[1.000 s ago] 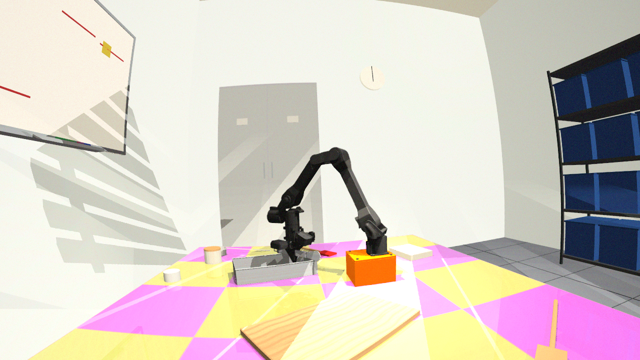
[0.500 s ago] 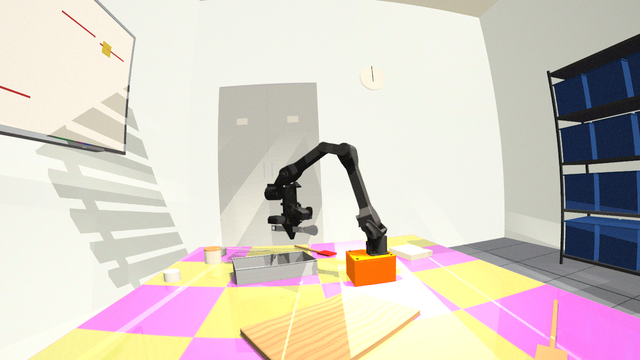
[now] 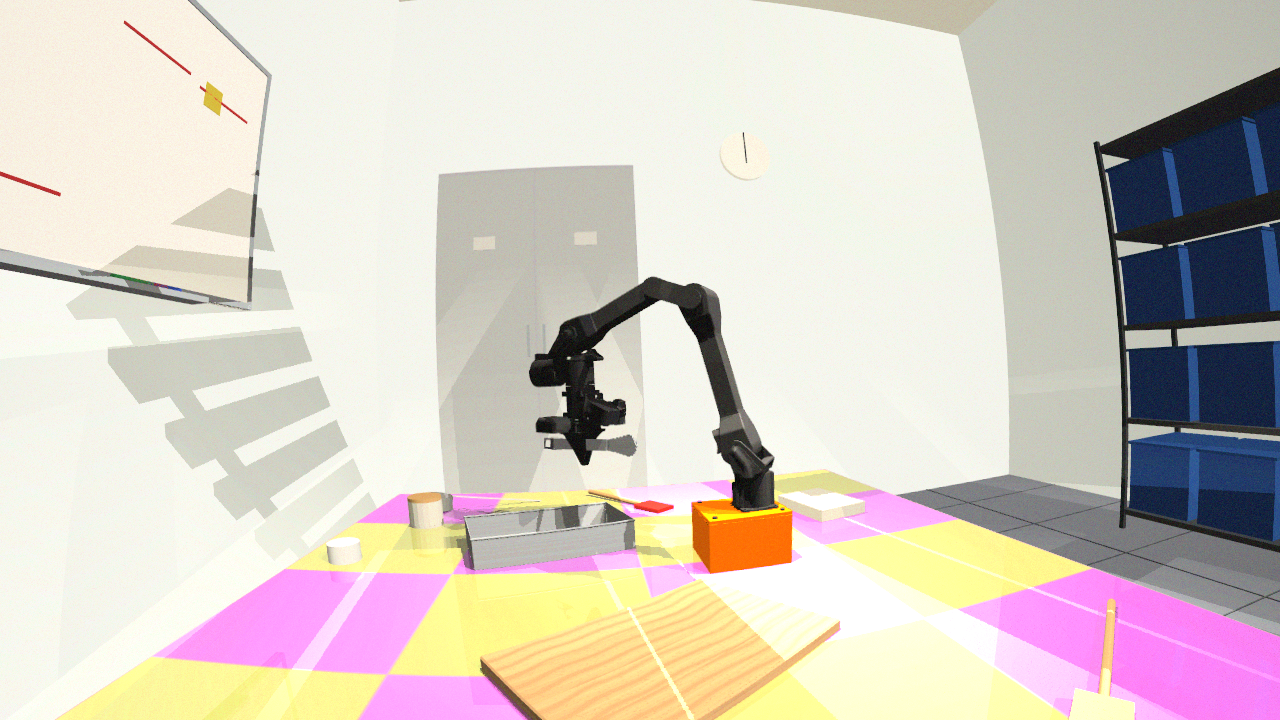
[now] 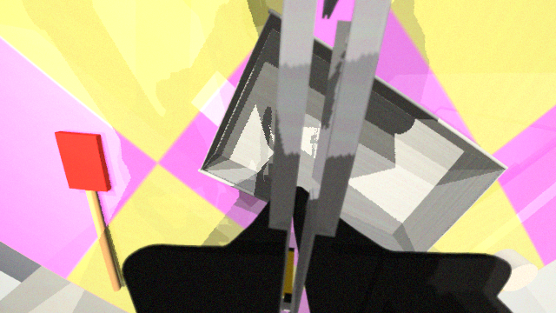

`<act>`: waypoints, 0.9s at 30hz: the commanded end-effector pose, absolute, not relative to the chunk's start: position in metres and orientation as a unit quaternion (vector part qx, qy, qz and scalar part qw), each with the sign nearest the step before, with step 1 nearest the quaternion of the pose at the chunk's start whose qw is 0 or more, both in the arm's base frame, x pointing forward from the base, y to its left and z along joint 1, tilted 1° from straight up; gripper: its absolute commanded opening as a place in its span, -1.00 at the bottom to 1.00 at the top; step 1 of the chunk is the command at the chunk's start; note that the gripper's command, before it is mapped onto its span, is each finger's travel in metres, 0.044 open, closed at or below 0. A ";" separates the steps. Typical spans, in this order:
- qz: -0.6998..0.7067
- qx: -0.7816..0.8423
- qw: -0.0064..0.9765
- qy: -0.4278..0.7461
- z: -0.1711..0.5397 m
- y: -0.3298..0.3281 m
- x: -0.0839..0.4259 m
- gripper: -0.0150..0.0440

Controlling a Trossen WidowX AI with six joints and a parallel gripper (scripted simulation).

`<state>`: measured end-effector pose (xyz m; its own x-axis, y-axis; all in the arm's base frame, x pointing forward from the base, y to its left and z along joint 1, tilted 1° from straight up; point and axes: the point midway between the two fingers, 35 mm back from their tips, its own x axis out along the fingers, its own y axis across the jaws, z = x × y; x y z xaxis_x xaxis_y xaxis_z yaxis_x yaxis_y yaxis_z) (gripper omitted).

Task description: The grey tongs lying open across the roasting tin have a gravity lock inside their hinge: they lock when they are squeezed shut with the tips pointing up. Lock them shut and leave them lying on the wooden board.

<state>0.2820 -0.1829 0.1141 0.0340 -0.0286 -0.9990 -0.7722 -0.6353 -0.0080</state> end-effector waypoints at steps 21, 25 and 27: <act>0.549 -0.581 0.428 0.423 0.115 -0.082 0.332 -1.00; 0.532 -0.563 0.451 0.443 0.115 -0.061 0.338 -1.00; 0.523 -0.554 0.462 0.453 0.115 -0.051 0.340 -1.00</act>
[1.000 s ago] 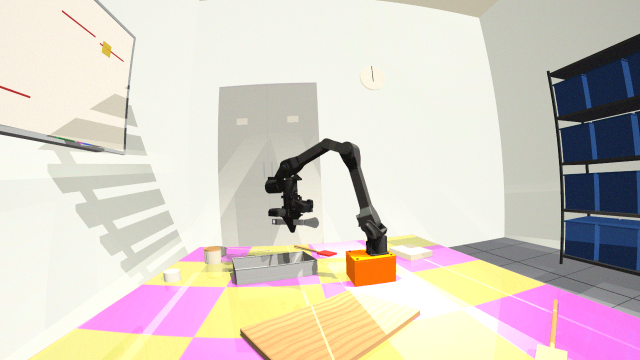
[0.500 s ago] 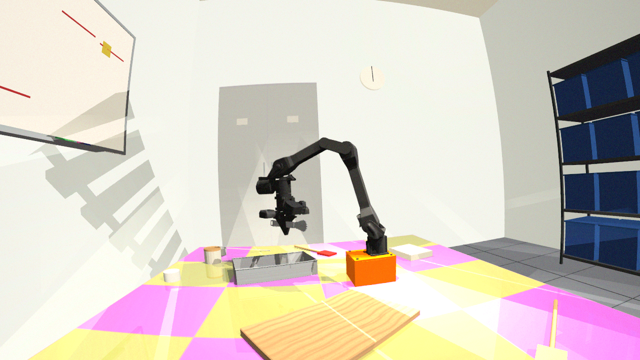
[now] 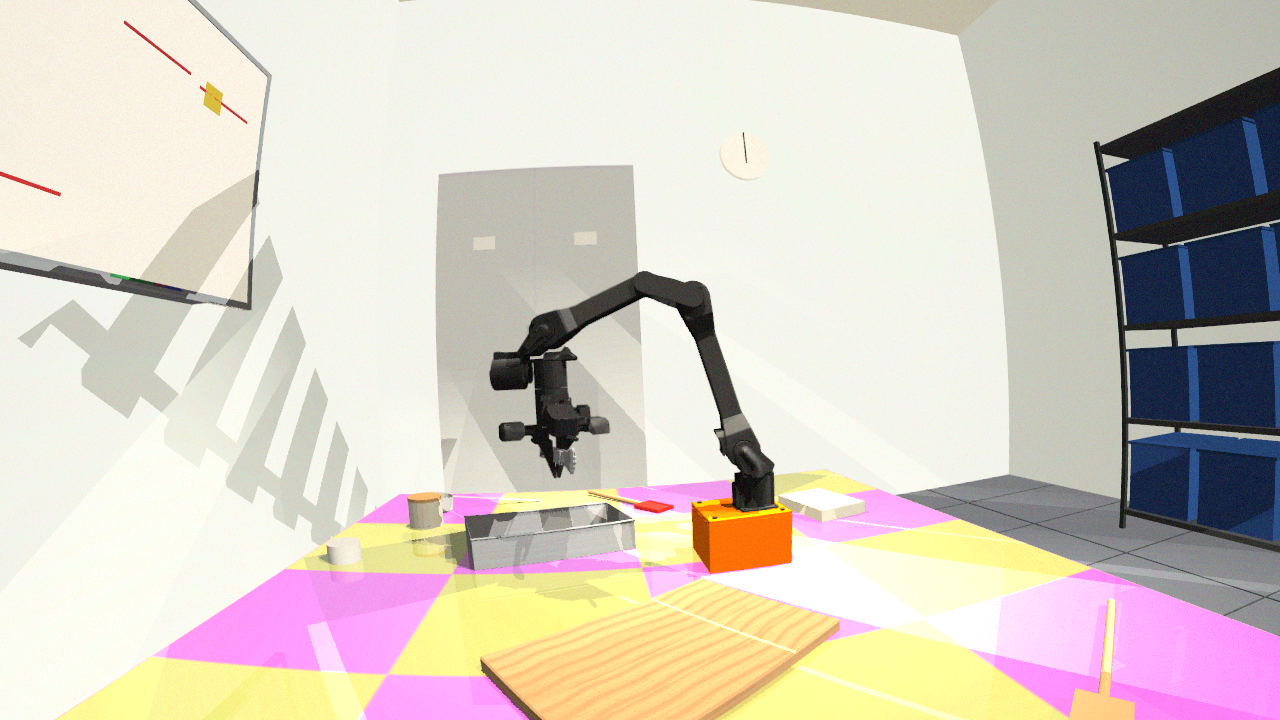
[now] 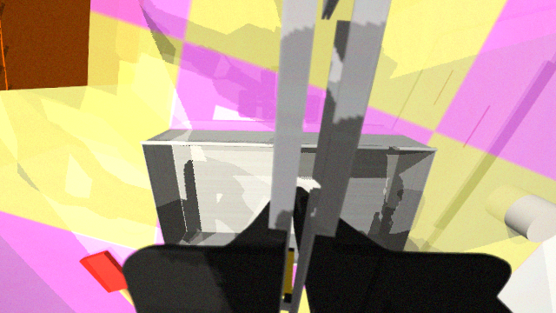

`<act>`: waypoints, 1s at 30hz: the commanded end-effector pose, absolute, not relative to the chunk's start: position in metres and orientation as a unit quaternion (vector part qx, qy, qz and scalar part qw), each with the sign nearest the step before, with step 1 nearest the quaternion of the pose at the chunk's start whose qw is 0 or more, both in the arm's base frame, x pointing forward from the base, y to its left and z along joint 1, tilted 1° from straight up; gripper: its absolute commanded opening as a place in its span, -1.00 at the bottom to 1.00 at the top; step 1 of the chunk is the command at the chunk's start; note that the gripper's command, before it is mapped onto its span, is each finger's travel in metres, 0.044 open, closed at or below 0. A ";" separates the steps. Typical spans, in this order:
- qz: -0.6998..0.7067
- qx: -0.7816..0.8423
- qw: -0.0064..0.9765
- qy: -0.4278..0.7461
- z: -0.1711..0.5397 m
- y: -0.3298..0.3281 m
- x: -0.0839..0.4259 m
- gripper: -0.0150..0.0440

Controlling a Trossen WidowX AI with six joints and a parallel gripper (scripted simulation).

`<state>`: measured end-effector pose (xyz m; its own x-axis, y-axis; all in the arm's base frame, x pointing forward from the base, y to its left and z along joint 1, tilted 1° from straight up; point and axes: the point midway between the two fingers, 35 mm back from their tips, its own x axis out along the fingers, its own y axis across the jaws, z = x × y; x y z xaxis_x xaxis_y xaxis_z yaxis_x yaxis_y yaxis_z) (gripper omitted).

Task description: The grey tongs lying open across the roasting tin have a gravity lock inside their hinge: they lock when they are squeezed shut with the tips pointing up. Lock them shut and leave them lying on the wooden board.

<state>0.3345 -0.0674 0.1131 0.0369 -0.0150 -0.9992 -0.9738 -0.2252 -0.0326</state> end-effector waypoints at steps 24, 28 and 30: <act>0.415 -0.439 0.574 0.552 0.116 0.067 0.344 -1.00; 0.415 -0.438 0.575 0.552 0.116 0.068 0.344 -1.00; 0.412 -0.436 0.577 0.554 0.116 0.070 0.344 -1.00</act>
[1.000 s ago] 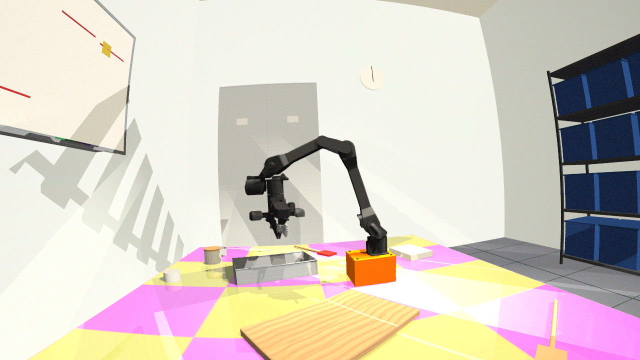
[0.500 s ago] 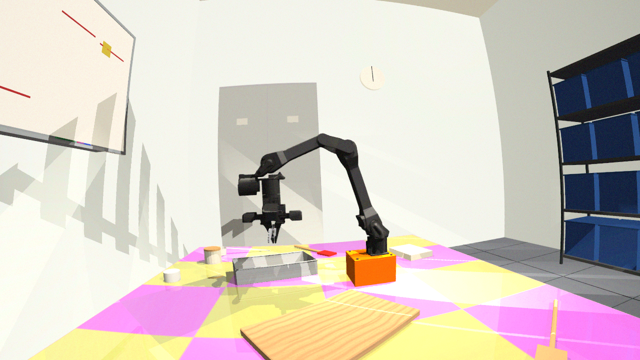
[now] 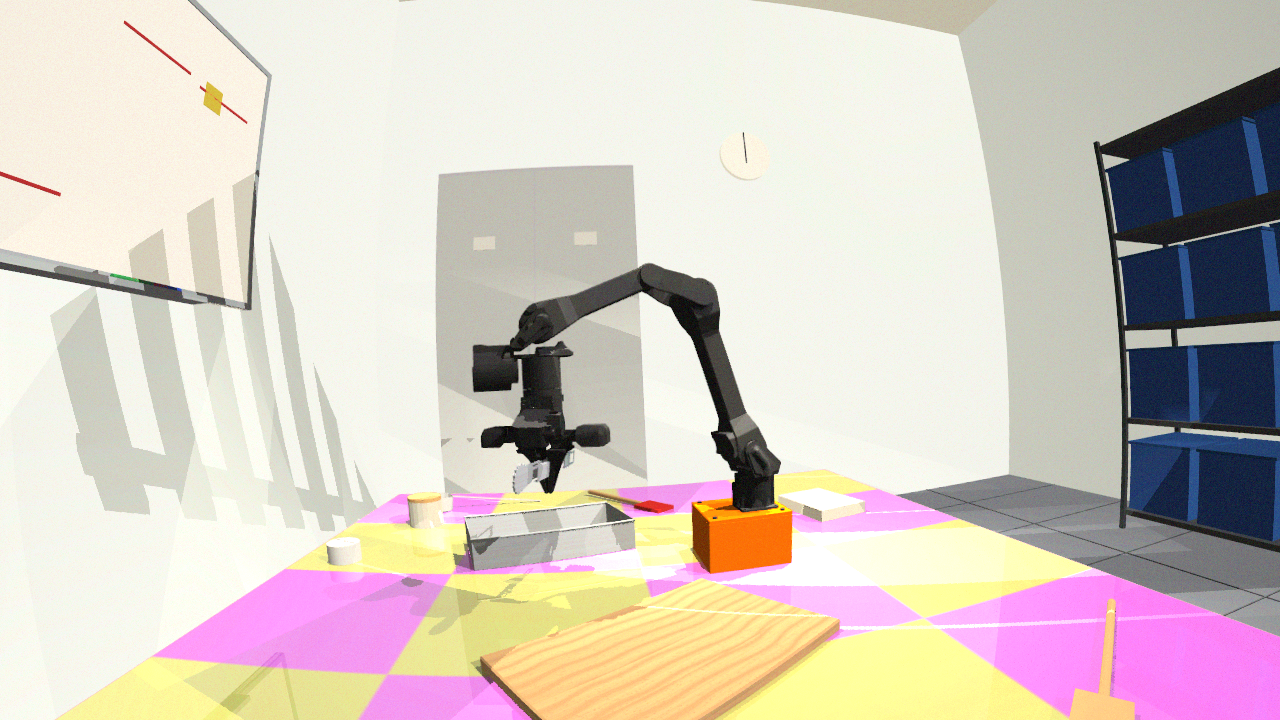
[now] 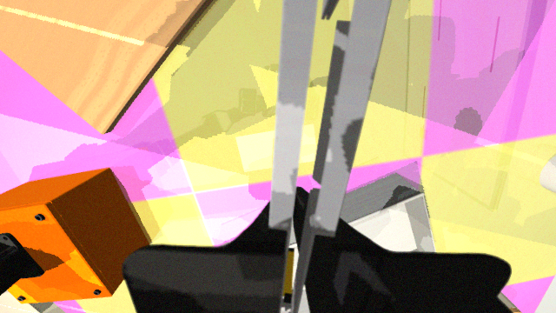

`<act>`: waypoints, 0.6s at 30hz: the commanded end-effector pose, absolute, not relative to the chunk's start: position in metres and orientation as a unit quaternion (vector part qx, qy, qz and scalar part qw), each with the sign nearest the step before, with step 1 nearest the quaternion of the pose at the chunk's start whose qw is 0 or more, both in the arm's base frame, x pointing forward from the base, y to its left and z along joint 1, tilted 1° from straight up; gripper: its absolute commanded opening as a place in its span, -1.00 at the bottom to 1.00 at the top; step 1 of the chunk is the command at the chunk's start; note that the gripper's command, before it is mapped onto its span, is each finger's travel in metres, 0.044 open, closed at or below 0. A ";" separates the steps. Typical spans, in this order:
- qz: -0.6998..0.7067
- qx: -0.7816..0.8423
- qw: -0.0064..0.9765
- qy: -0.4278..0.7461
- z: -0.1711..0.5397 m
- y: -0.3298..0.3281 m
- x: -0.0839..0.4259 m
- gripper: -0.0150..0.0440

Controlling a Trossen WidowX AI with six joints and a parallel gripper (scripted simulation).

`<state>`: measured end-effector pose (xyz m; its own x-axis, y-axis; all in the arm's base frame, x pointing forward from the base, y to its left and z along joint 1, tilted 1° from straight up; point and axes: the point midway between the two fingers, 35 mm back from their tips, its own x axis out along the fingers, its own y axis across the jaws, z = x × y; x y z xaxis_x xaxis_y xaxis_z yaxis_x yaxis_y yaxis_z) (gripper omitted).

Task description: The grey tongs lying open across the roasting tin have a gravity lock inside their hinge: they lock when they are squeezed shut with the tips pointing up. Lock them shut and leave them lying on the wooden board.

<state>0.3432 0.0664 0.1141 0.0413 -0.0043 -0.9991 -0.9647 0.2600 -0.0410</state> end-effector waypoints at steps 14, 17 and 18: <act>0.346 -0.363 0.625 0.597 0.115 0.138 0.327 -1.00; 0.330 -0.344 0.636 0.607 0.115 0.153 0.322 -1.00; 0.324 -0.338 0.639 0.610 0.115 0.158 0.320 -1.00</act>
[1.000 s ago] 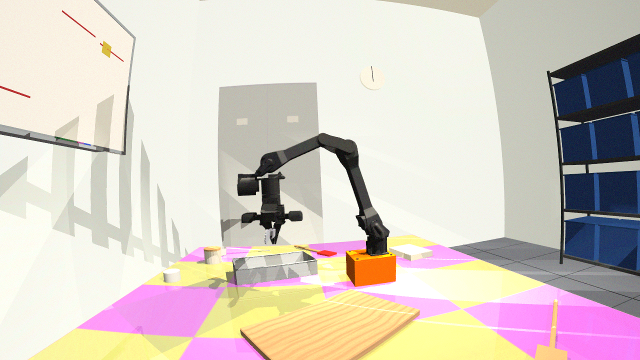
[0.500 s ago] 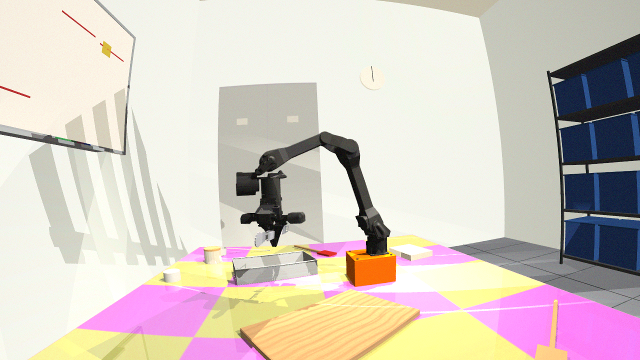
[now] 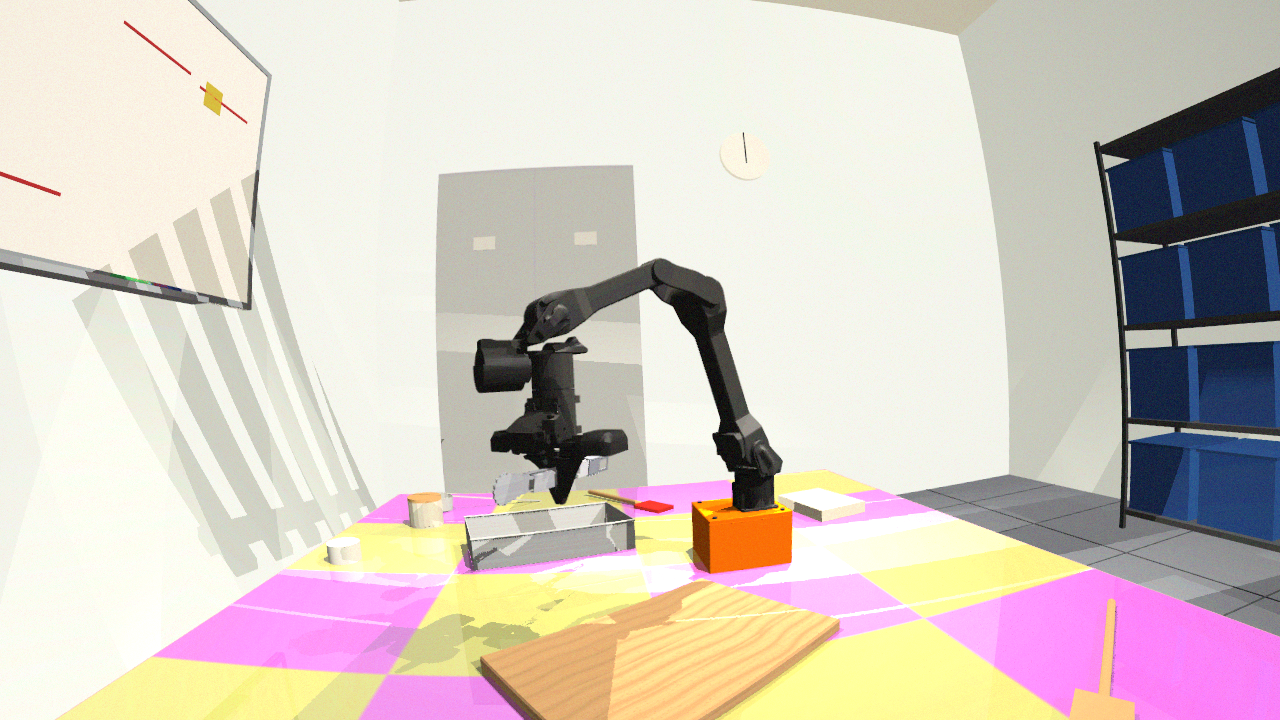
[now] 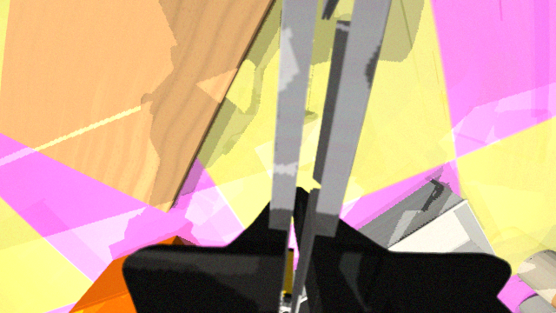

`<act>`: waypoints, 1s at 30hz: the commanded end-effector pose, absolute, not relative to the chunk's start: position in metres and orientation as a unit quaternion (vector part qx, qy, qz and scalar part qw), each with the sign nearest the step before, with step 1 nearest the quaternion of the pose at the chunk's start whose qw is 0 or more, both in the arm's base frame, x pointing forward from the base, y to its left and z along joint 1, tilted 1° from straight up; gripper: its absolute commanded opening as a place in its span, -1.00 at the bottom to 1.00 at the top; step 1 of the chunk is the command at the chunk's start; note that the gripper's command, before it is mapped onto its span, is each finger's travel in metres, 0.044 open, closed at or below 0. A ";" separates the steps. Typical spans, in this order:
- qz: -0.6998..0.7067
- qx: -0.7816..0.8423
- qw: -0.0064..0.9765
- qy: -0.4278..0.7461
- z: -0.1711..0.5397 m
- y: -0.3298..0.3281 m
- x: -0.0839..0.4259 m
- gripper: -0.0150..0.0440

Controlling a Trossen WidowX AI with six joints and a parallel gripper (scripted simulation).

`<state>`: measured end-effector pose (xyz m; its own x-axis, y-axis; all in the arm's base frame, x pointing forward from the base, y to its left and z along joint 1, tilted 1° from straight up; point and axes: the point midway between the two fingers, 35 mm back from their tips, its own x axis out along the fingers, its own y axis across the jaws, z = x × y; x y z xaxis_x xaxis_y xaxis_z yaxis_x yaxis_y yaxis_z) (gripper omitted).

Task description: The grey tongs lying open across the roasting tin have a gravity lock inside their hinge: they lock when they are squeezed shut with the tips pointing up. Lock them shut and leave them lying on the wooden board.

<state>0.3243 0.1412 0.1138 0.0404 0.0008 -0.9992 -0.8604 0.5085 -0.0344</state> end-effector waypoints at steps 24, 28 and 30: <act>0.180 -0.176 0.699 0.670 0.113 0.268 0.249 -1.00; 0.153 -0.148 0.704 0.677 0.112 0.284 0.233 -1.00; 0.140 -0.133 0.707 0.681 0.112 0.291 0.225 -1.00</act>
